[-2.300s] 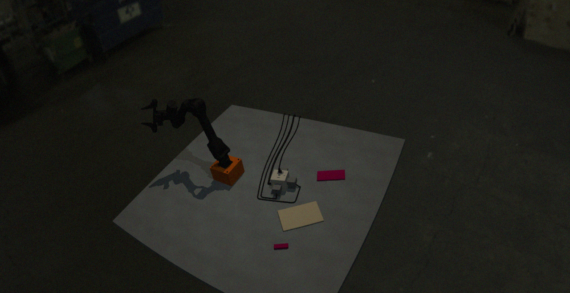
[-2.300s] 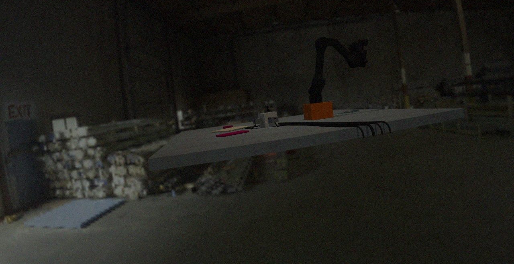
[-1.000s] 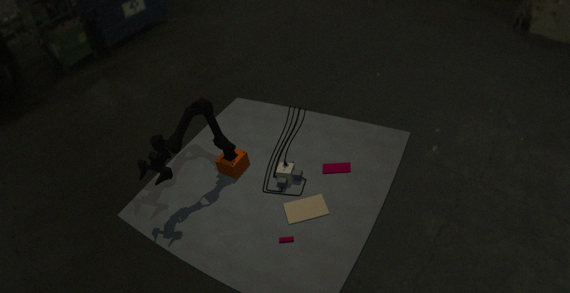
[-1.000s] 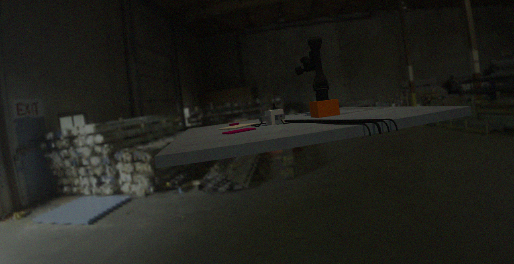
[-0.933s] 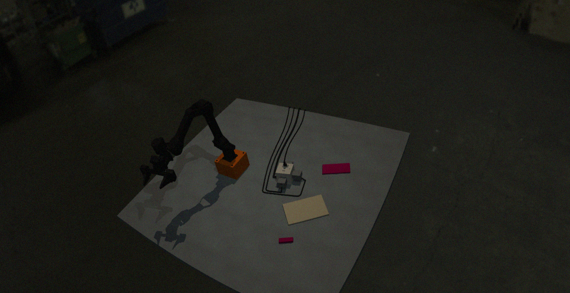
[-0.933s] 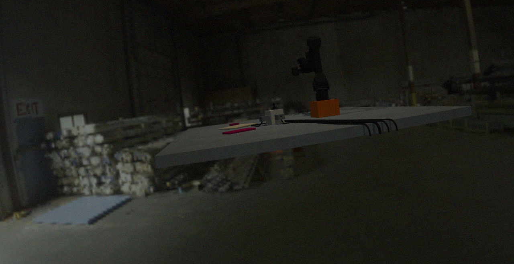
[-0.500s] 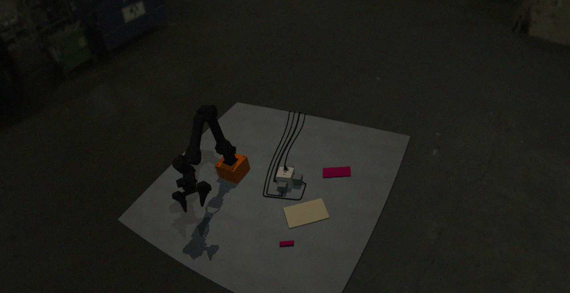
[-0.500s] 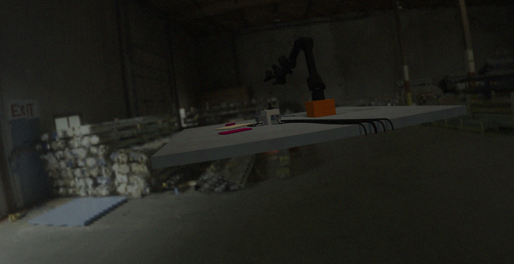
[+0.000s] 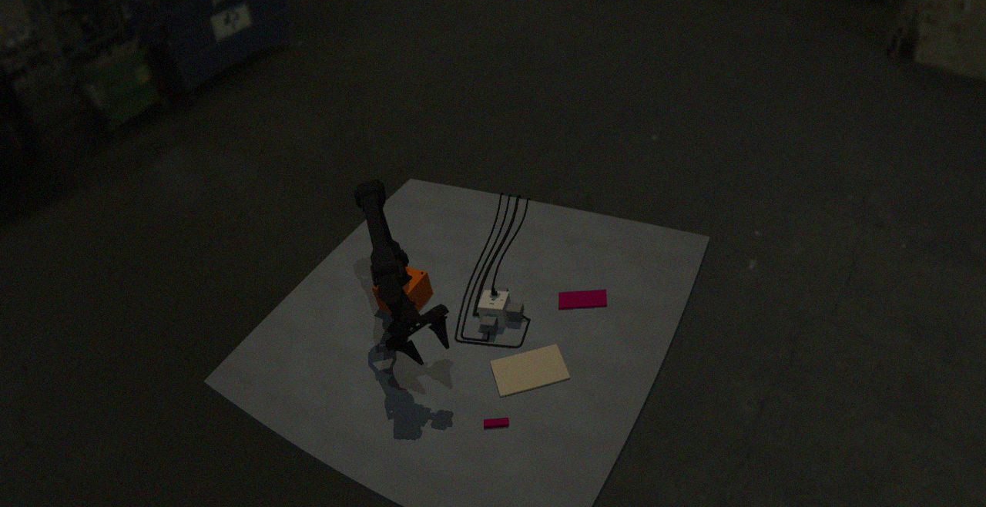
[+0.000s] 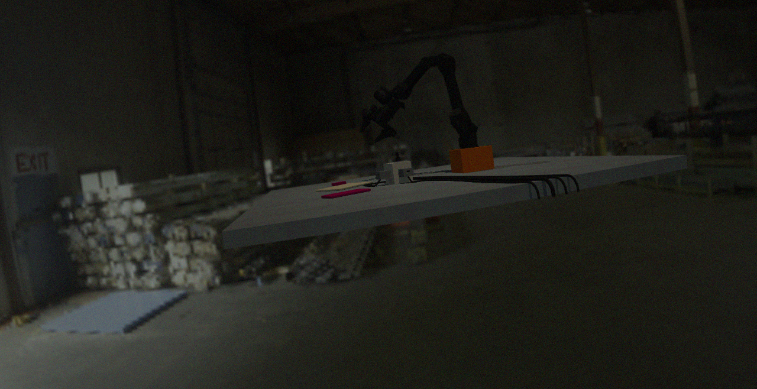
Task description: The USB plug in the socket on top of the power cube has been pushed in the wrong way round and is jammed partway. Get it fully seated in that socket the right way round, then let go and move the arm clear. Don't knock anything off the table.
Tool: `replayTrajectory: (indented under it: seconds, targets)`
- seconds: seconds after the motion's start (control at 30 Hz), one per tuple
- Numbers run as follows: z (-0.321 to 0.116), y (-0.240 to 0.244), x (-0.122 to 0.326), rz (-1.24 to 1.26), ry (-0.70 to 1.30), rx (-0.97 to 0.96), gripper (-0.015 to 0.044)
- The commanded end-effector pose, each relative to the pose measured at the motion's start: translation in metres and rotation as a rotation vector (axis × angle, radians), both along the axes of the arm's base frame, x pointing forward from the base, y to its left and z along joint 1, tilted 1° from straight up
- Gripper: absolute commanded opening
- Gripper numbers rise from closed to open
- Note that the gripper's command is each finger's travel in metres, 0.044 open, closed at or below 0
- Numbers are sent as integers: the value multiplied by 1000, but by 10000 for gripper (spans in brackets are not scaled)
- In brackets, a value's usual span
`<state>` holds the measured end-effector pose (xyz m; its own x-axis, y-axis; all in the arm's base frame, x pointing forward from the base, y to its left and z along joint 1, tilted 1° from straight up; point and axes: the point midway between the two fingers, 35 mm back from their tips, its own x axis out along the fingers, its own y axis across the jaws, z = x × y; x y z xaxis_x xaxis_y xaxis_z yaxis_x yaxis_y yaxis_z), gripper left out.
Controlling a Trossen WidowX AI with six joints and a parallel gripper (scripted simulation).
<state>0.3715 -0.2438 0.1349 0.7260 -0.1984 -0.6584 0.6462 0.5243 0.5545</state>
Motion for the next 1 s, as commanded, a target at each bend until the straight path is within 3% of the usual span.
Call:
replayTrajectory:
  seconds: [0.0,0.27,0.6,0.97]
  targets:
    - [-18,69,19,14,114,163,440]
    - [-44,194,17,8,381,332,440]
    - [-54,330,-55,-103,764,300,440]
    - [-53,342,-67,-118,793,280,440]
